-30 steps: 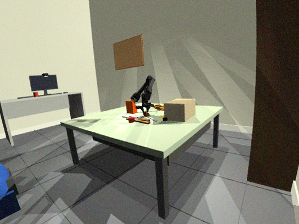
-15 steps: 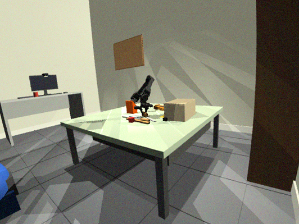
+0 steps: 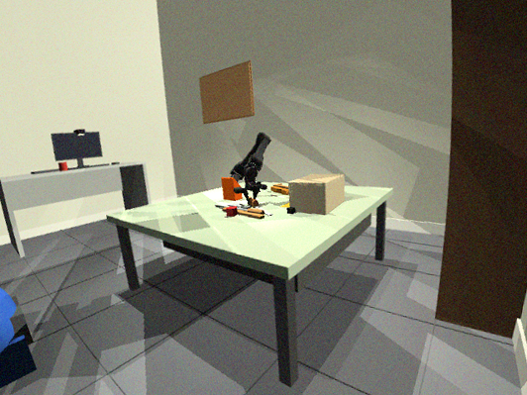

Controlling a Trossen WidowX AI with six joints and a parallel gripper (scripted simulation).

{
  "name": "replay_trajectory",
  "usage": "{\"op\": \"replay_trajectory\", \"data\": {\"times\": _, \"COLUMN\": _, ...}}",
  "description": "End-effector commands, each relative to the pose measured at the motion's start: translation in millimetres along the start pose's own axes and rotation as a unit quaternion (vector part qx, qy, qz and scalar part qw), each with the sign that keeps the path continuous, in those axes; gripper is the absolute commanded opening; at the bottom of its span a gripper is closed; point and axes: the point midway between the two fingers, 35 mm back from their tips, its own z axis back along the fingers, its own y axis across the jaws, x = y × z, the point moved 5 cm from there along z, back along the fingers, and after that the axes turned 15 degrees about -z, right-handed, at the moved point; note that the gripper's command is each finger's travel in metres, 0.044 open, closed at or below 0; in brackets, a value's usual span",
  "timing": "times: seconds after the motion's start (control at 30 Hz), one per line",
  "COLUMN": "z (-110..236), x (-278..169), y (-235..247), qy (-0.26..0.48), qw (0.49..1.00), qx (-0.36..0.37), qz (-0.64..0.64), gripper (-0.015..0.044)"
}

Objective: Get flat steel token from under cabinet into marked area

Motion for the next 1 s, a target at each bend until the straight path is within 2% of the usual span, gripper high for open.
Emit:
{"op": "replay_trajectory", "data": {"times": 0.0, "z": 1.3, "x": 4.9, "y": -4.8, "qy": -0.003, "qw": 1.000, "qx": -0.001, "qz": 0.000, "gripper": 0.0000}}
{"op": "replay_trajectory", "data": {"times": 0.97, "z": 1.6, "x": 18.2, "y": -26.4, "qy": -0.003, "qw": 1.000, "qx": -0.002, "qz": 0.000, "gripper": 0.0000}}
